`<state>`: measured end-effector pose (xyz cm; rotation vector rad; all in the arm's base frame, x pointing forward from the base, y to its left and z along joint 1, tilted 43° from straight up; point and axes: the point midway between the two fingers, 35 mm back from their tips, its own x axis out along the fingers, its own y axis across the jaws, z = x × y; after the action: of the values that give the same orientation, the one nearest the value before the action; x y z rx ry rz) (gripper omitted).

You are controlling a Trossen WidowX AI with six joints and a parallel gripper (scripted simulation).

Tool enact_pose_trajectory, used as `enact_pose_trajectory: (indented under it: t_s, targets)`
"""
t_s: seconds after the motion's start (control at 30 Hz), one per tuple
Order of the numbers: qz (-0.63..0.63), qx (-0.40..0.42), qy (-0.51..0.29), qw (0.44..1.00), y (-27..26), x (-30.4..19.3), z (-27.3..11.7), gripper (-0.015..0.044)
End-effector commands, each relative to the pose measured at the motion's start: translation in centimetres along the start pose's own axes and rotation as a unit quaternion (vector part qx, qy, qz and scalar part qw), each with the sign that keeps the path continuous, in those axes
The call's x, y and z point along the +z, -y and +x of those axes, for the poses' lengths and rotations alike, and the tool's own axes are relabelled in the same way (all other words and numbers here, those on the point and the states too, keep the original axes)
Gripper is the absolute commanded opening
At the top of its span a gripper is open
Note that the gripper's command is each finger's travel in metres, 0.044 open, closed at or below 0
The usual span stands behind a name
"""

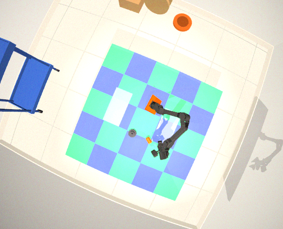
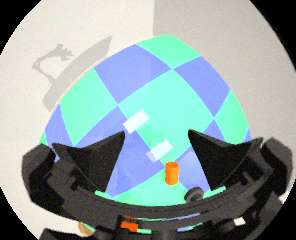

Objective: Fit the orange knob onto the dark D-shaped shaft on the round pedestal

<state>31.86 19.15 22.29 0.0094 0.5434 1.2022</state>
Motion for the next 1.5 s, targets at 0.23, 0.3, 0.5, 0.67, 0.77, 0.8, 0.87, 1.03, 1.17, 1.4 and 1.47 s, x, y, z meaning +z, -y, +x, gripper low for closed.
enact_pose_trajectory:
  t_s: [0.23, 0.3, 0.5, 0.67, 0.77, 0.8, 0.87, 1.03, 1.17, 1.4, 1.47]
  targets:
    - [0.686, -0.167, -0.125, 0.697, 4.9, -5.9, 1.2, 0.044]
    - [0.727, -0.19, -0.131, 0.647, 5.1, -6.5, 1.1, 0.044]
    - [0.822, -0.246, -0.127, 0.498, 5.5, -7.8, 0.9, 0.044]
    - [0.876, -0.299, -0.116, 0.36, 5.7, -8.9, 0.5, 0.044]
    - [0.897, -0.326, -0.103, 0.278, 5.8, -9.5, 0.3, 0.044]
    - [0.903, -0.336, -0.098, 0.251, 5.8, -9.7, 0.2, 0.044]
    - [0.911, -0.354, -0.087, 0.195, 5.8, -10.0, 0.0, 0.044]
    - [0.915, -0.395, -0.053, 0.059, 5.8, -10.8, -0.5, 0.044]
    - [0.914, -0.404, -0.038, 0.015, 5.8, -11.0, -0.6, 0.044]
    - [0.914, -0.404, -0.038, 0.015, 5.8, -11.0, -0.6, 0.044]
    - [0.914, -0.404, -0.038, 0.015, 5.8, -11.0, -0.6, 0.044]
